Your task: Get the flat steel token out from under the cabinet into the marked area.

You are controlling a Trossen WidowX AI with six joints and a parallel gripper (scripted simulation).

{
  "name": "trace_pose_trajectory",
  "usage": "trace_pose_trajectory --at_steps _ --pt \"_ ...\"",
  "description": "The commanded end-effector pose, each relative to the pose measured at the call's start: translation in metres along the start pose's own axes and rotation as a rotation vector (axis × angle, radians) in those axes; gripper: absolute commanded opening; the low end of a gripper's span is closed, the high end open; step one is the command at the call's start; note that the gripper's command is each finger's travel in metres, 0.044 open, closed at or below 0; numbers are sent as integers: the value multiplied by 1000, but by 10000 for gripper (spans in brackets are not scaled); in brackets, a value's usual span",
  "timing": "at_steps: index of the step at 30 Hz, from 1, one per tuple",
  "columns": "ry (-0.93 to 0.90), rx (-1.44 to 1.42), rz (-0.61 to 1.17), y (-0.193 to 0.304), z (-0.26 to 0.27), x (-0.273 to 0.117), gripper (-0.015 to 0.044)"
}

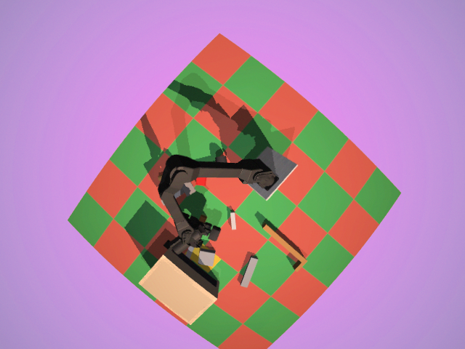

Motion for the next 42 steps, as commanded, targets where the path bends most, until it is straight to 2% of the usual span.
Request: trace_pose_trajectory --at_steps 1,42 --pt "-6 -6 3 7 1 1 0" --pt "-6 -8 5 56 -5 1 0"
Point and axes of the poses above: the point midway between the two fingers, 35 mm back from their tips, its own x axis out along the fingers, its own z axis across the jaws, y = z × x, the point moved 9 cm from there along -x, back along the fingers, and after that the axes turned 1 degree about -x, right-handed, at the moved point
